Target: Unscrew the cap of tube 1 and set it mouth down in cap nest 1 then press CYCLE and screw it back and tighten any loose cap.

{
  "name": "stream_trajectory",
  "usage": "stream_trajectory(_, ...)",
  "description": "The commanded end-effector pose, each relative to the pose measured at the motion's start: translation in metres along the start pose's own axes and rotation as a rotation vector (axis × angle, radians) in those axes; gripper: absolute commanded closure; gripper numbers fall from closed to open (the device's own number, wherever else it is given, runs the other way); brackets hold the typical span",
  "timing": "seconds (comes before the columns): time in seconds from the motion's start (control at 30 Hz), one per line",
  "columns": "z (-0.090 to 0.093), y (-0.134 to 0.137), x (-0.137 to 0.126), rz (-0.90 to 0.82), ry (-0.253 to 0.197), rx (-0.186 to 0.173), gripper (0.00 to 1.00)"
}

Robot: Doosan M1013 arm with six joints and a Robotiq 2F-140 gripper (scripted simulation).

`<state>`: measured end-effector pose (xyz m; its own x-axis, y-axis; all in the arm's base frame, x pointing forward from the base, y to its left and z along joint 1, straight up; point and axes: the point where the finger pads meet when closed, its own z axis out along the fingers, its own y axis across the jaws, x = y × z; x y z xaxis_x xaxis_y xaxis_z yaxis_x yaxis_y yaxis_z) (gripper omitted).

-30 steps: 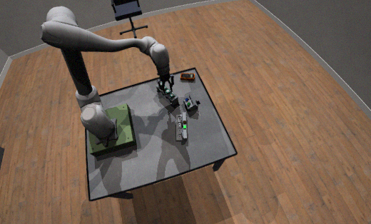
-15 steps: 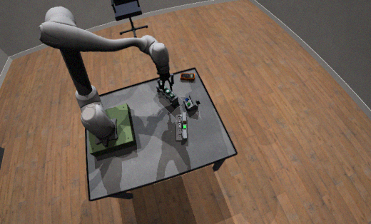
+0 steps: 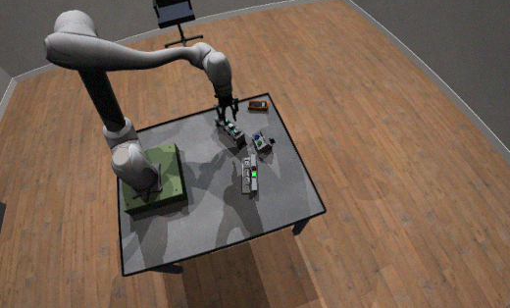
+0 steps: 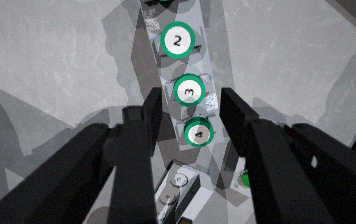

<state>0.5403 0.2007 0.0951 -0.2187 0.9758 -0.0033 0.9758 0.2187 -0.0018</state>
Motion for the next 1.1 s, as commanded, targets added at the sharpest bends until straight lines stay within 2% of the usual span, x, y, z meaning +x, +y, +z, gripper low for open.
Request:
stream_trajectory(0.0, -0.001, 0.006, -0.024, -0.242, 0.0, -0.001, 0.59)
stream_trajectory(0.17, -0.001, 0.012, -0.05, -0.481, 0.0, -0.001, 0.59)
stream_trajectory(0.47, 0.002, 0.012, -0.05, -0.481, 0.0, -0.001, 0.59)
stream_trajectory(0.83, 0.035, 0.012, -0.05, -0.481, 0.0, -0.001, 0.59)
stream_trajectory(1.07, 0.035, 0.012, -0.05, -0.481, 0.0, -0.001, 0.59)
